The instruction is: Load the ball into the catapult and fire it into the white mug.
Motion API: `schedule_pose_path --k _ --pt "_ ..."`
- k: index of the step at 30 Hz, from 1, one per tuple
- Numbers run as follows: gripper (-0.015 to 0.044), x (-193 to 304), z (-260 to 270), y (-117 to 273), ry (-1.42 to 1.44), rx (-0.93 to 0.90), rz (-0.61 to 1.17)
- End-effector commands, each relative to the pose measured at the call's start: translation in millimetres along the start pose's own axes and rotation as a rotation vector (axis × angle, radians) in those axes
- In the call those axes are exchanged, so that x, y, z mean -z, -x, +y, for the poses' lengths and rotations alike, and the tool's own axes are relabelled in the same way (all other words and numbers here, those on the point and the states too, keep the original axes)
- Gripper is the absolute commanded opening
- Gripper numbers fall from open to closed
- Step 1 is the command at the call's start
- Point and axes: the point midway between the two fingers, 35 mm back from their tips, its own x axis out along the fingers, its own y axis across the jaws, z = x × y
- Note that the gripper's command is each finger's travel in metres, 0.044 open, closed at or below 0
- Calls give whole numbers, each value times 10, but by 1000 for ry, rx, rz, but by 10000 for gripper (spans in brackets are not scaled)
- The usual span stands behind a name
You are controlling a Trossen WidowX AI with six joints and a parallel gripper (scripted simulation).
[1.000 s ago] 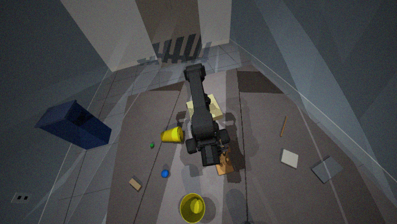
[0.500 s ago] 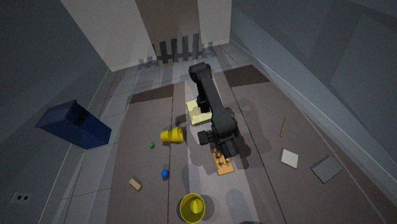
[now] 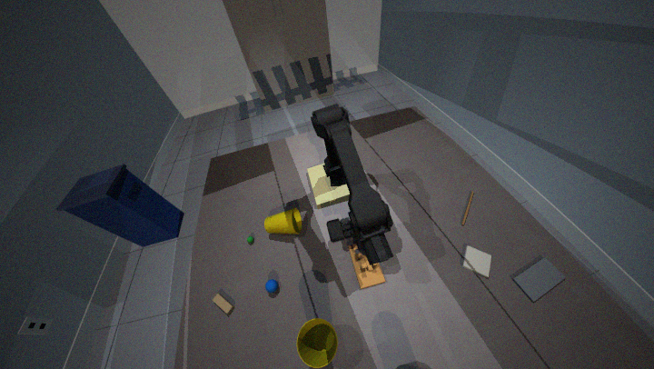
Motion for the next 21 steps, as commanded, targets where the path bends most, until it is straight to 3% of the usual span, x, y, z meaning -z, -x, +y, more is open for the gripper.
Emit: schedule_pose_path --k 1,7,17,21 --pt "0 -4 0 -51 -4 0 5" --pt "0 -3 0 -14 0 0 1" --pt "263 2 1 17 0 0 -5" --pt "368 198 4 623 0 -10 -115"
